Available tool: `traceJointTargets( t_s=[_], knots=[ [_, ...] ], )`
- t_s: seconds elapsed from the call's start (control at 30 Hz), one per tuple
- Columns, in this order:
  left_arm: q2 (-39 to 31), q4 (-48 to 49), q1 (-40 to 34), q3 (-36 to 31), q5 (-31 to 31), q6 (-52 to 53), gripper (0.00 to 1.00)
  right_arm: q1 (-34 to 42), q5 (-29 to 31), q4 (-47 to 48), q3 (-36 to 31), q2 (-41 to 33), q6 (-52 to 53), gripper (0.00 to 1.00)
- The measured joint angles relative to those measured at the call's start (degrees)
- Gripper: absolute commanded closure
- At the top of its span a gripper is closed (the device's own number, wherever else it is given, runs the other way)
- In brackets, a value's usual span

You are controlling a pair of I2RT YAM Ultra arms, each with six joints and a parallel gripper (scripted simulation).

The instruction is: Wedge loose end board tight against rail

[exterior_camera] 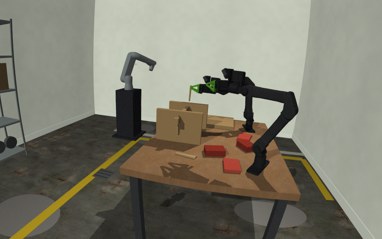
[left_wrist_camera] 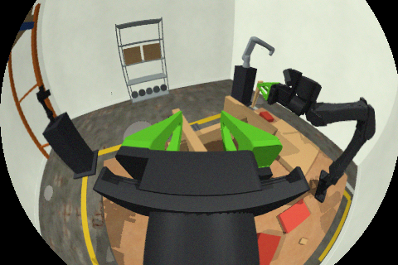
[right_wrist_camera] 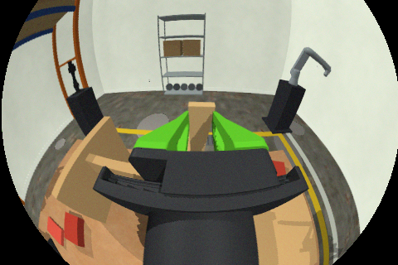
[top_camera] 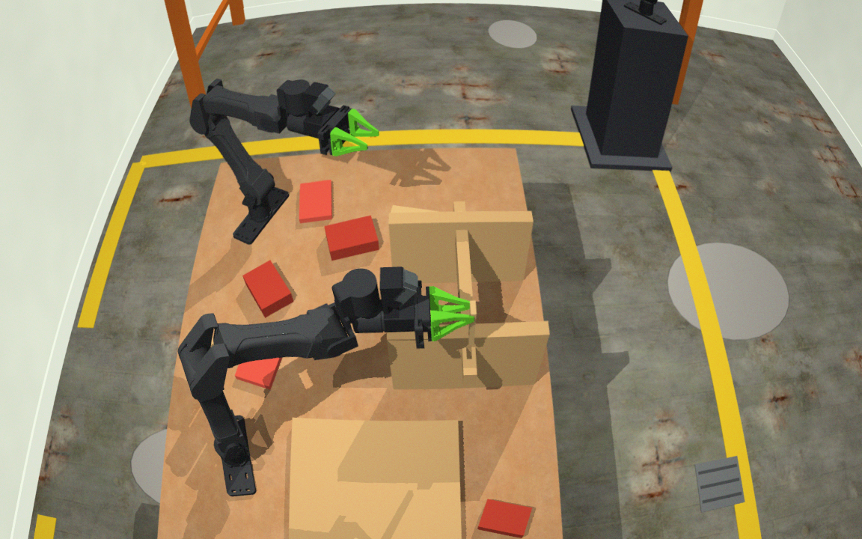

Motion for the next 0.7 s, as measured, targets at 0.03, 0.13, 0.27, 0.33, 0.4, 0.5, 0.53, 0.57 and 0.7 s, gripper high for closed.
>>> traceJointTargets(
  t_s=[0.03, 0.13, 0.27, 0.33, 0.4, 0.5, 0.53, 0.57, 0.7],
  knots=[
    [0.0, 0.0, 0.0, 0.0, 0.0, 0.0, 0.54, 0.0, 0.04, 0.09, 0.0, 0.11, 0.02, 0.99],
    [0.0, 0.0, 0.0, 0.0, 0.0, 0.0, 0.54, 0.0, 0.11, -0.24, -0.2, 0.15, 0.04, 0.99],
    [0.0, 0.0, 0.0, 0.0, 0.0, 0.0, 0.54, 0.02, 0.17, -0.72, -0.2, 0.28, 0.09, 0.99],
    [0.0, 0.0, 0.0, 0.0, 0.0, 0.0, 0.54, 0.02, 0.17, -0.74, -0.2, 0.28, 0.11, 0.99],
    [0.0, 0.0, 0.0, 0.0, 0.0, 0.0, 0.54, 0.02, 0.17, -0.33, -0.59, 0.26, 0.13, 0.99],
    [0.0, 0.0, 0.0, 0.0, 0.0, 0.0, 0.54, 0.02, 0.2, -0.02, -1.07, 0.57, 0.13, 0.99],
    [0.0, 0.0, 0.0, 0.0, 0.0, 0.0, 0.54, 0.02, 0.2, -0.11, -1.18, 0.59, 0.13, 0.99],
    [0.0, 0.0, 0.0, 0.0, 0.0, 0.0, 0.54, 0.02, 0.2, -0.17, -1.18, 0.59, 0.13, 0.99],
    [0.0, 0.0, 0.0, 0.0, 0.0, 0.0, 0.54, 0.02, 0.2, 0.94, -1.64, 0.59, 0.15, 0.99]
  ],
)
